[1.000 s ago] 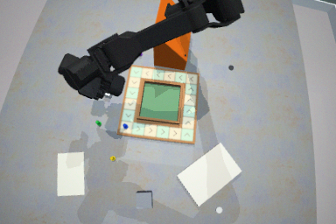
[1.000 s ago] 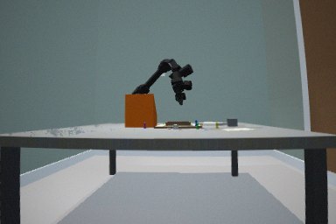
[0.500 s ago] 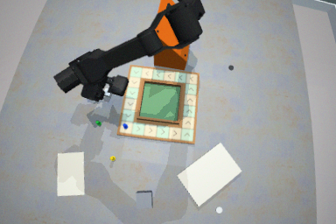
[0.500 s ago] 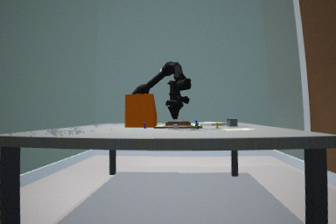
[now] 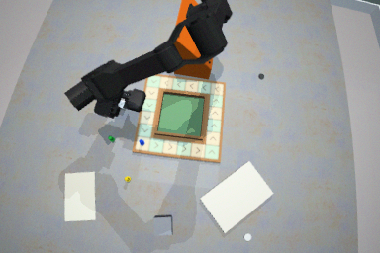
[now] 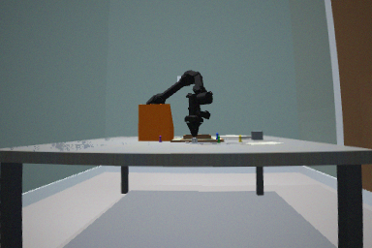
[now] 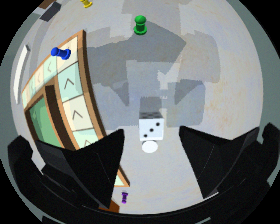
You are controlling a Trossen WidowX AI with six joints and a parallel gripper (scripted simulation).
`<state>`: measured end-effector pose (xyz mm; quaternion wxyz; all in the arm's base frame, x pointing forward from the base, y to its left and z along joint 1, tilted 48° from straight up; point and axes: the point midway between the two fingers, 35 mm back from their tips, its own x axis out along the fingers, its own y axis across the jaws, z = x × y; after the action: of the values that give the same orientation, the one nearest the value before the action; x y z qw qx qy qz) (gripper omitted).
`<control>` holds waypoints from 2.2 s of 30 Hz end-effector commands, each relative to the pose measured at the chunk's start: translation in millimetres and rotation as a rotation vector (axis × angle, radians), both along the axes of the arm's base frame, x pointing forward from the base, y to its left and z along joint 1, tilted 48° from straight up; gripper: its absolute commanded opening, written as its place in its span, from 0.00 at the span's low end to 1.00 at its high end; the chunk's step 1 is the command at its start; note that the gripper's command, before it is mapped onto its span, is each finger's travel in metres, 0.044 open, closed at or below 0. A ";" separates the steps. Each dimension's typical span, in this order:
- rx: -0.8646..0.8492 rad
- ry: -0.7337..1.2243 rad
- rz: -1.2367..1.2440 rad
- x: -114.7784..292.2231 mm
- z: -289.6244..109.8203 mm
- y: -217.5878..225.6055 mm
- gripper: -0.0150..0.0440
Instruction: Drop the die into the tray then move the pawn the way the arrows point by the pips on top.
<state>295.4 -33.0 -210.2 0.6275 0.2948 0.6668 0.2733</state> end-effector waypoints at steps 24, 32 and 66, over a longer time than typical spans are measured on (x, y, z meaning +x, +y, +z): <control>0.006 0.006 -0.003 -2.4 -15.6 18.2 0.40; -0.001 0.005 -0.005 5.1 9.5 -10.1 0.25; -0.036 0.366 -0.344 17.7 117.9 -13.1 0.25</control>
<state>311.8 -53.3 -99.5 0.5499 0.4200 0.7128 0.1147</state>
